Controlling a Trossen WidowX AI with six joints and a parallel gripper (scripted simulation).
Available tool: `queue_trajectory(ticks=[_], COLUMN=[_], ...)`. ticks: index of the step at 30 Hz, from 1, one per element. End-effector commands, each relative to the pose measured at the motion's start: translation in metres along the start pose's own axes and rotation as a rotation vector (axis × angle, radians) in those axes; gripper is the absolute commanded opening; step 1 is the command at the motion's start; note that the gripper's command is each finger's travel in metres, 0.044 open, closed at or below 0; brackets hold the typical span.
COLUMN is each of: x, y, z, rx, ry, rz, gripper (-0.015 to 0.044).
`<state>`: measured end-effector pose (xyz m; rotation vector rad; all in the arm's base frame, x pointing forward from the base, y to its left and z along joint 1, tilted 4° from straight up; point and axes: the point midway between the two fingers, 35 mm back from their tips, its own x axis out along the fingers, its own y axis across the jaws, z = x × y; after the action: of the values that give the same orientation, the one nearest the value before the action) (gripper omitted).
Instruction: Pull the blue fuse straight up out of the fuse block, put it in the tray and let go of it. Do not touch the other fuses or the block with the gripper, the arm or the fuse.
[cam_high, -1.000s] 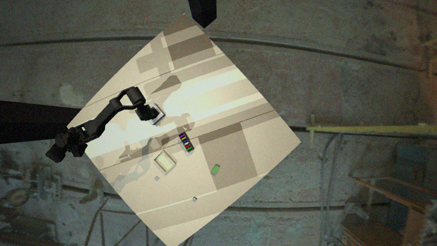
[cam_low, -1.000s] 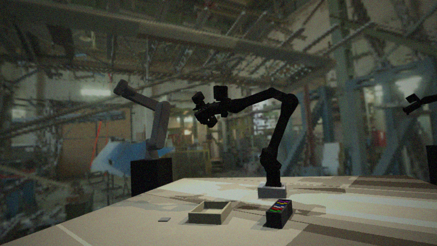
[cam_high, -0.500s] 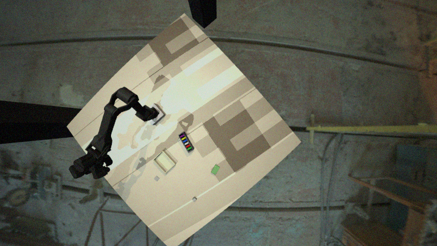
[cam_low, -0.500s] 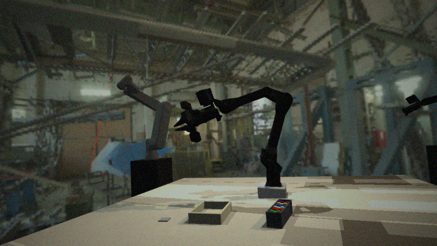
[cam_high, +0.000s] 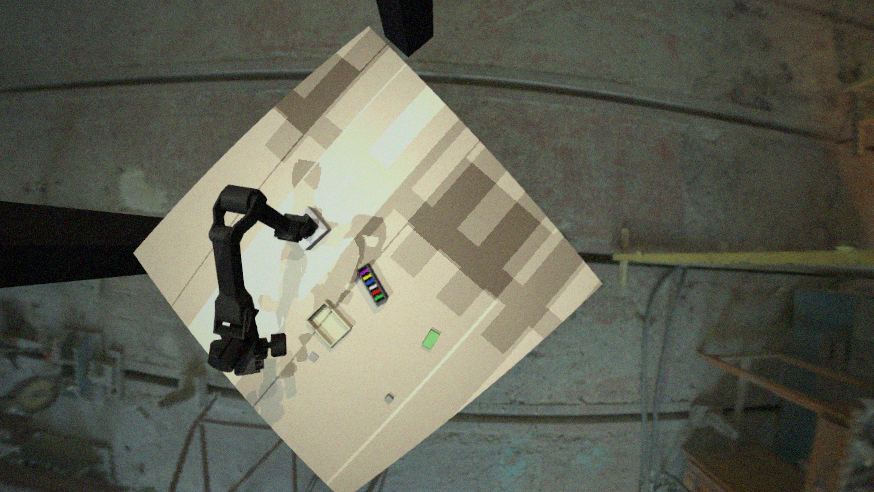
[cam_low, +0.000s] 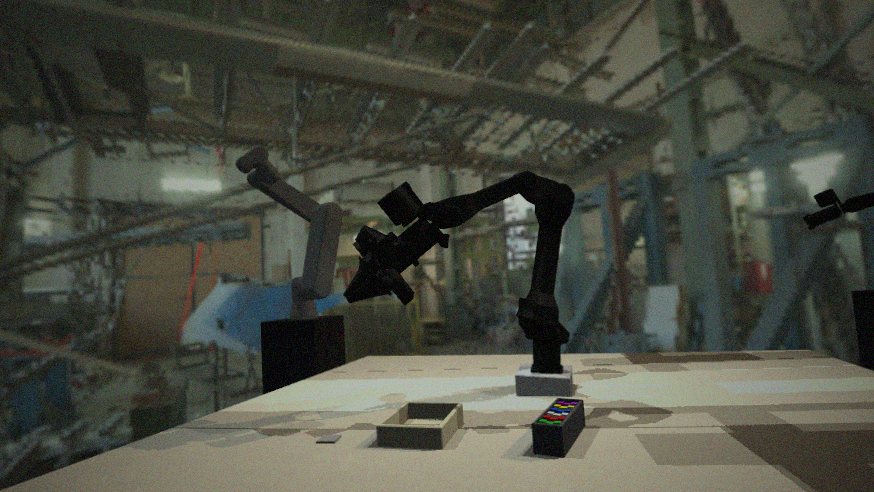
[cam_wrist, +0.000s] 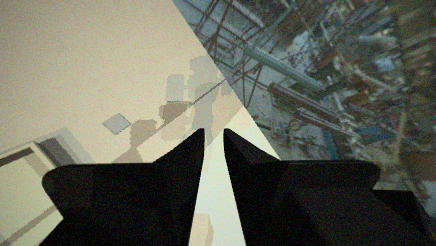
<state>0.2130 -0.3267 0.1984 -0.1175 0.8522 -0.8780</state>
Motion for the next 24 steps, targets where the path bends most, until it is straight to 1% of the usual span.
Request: queue_trajectory(ticks=[1, 8, 14, 19, 24], x=[-0.005, -0.025, -0.055, -0.084, -0.115], y=[0.076, 0.155, 0.220, 0.264, 0.297], z=[0.008, 0.002, -0.015, -0.036, -0.061], rx=[0.262, 0.493, 0.687, 0.851, 0.992], ry=[0.073, 0.227, 0.429, 0.627, 0.805], rz=[0.193, 0.349, 0.419, 0.389, 0.292], gripper=[0.0073, 0.0073, 0.0073, 0.0073, 0.0073])
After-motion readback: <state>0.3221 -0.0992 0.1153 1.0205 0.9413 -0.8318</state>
